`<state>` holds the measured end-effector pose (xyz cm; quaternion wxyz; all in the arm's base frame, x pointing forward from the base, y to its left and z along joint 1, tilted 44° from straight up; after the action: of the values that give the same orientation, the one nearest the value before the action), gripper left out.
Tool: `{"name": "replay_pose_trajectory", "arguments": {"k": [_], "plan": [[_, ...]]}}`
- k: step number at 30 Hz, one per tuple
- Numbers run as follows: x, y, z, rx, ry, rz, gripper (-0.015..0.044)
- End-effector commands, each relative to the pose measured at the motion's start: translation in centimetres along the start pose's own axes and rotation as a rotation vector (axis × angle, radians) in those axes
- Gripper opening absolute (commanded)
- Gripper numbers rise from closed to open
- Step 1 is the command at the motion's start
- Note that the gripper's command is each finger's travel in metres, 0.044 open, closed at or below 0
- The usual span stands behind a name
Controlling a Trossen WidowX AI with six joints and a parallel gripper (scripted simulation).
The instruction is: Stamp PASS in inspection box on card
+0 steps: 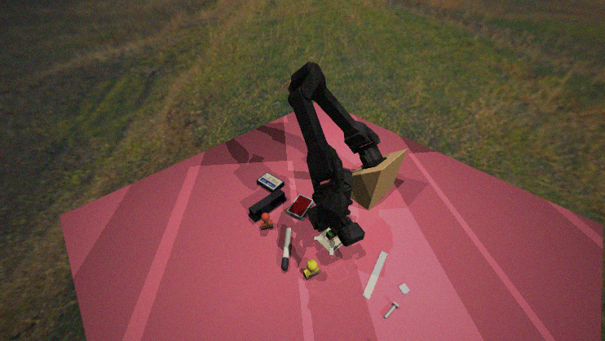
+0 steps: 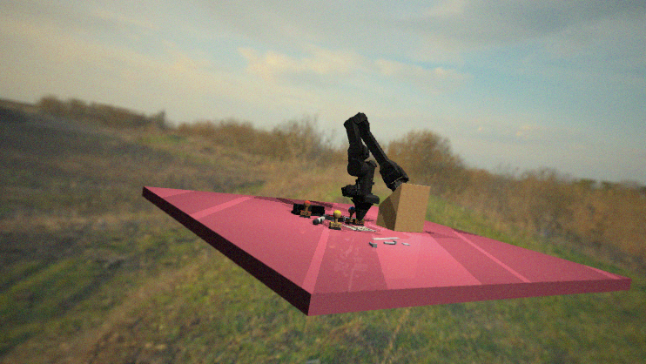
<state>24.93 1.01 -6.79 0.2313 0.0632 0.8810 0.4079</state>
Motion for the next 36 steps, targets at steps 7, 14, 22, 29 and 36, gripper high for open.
{"name": "replay_pose_trajectory", "arguments": {"k": [7, 14, 22, 29, 36], "plan": [[0.05, -0.71, -0.23, 0.006, 0.003, -0.003, 0.0], [0.05, -0.75, -0.24, 0.006, 0.003, -0.003, 0.0], [0.05, -0.93, -0.24, 0.006, 0.003, -0.003, 0.0], [0.05, -1.05, -0.25, 0.006, 0.003, -0.003, 0.0], [0.05, -1.15, -0.26, 0.006, 0.003, -0.003, 0.0]]}}
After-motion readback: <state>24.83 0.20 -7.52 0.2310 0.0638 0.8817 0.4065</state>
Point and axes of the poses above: the point midway between the two fingers, 35 mm back from their tips, its own y axis back along the fingers, its own z axis across the jaws, x = y × z, the point moved 1 cm from there along y, back along the fingers, and after that the axes turned 12 degrees about -y, right-handed, at the moved point
